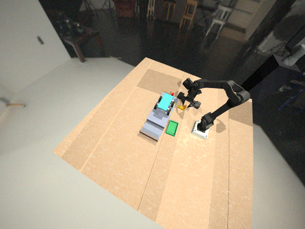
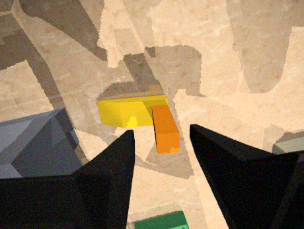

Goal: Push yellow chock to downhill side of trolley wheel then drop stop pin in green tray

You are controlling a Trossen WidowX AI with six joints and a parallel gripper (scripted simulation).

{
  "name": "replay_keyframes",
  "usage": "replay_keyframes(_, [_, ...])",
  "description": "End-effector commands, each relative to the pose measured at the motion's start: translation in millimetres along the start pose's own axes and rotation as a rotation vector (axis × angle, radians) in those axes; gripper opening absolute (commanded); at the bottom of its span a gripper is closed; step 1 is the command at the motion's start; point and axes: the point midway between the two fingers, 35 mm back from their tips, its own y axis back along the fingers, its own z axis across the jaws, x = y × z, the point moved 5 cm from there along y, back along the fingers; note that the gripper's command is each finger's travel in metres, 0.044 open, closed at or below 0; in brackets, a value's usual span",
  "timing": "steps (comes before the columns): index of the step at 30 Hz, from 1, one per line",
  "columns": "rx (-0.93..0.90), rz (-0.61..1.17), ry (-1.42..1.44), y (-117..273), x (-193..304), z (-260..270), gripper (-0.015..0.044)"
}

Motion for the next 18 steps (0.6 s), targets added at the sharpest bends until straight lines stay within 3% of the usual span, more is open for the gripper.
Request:
replay_keyframes(1, [0.009,-0.002,0.005,-6,0,-1,0.019])
replay_keyframes(18, [0.009,-0.002,0.005,-26,0,-2,0.019])
